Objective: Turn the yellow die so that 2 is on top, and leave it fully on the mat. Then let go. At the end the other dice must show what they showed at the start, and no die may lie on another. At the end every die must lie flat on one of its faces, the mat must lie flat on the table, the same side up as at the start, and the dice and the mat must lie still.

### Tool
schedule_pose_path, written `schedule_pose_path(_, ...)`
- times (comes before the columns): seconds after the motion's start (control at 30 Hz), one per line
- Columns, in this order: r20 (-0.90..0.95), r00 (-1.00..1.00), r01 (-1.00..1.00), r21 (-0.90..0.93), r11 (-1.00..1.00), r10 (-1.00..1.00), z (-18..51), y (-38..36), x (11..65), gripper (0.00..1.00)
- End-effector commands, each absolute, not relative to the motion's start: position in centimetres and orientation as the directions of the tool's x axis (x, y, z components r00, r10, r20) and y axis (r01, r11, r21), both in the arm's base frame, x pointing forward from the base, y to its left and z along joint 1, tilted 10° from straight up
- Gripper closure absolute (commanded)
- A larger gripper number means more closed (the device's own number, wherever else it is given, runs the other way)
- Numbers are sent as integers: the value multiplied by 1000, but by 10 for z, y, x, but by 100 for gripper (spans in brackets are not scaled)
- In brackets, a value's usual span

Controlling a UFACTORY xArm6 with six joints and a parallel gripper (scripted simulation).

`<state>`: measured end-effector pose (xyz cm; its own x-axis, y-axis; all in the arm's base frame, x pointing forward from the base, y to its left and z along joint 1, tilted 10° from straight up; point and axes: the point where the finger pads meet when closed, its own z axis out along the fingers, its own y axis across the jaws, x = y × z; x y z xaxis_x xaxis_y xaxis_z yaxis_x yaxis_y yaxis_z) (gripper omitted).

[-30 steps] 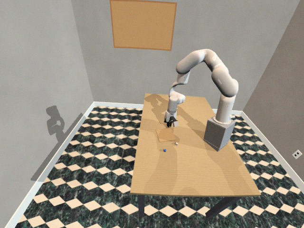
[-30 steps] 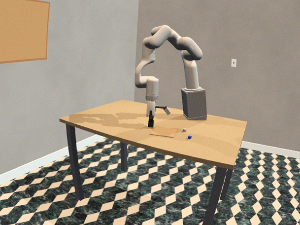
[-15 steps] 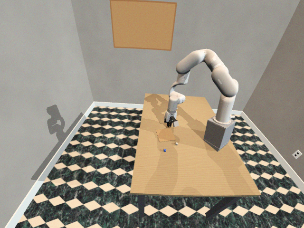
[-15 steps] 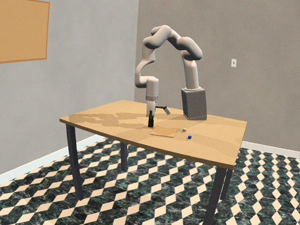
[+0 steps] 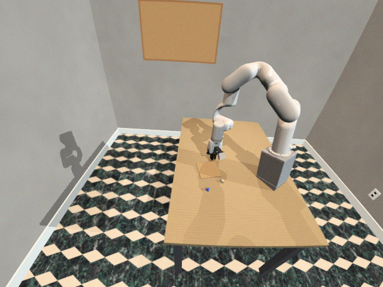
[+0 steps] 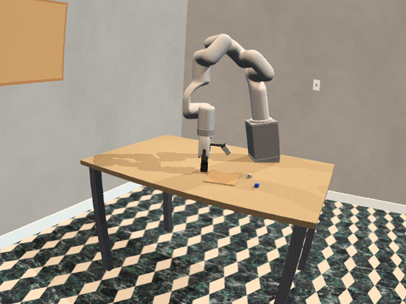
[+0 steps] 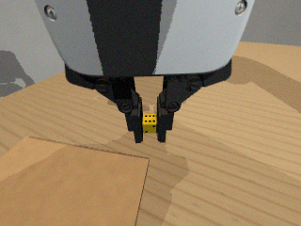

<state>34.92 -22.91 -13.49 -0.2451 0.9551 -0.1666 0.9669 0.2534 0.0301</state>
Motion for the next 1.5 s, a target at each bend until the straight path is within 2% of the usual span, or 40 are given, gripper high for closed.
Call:
schedule_pose_path(0.0, -168, -245, 967, 32, 254, 955, -134, -230, 350, 89)
schedule_pose_path(0.3, -168, -245, 967, 32, 254, 955, -126, -229, 350, 89)
schedule_pose_path(1.03, -168, -245, 967, 32, 254, 955, -43, -215, 343, 89)
schedule_pose_path(1.47, -168, -245, 967, 32, 254, 955, -35, -214, 343, 89)
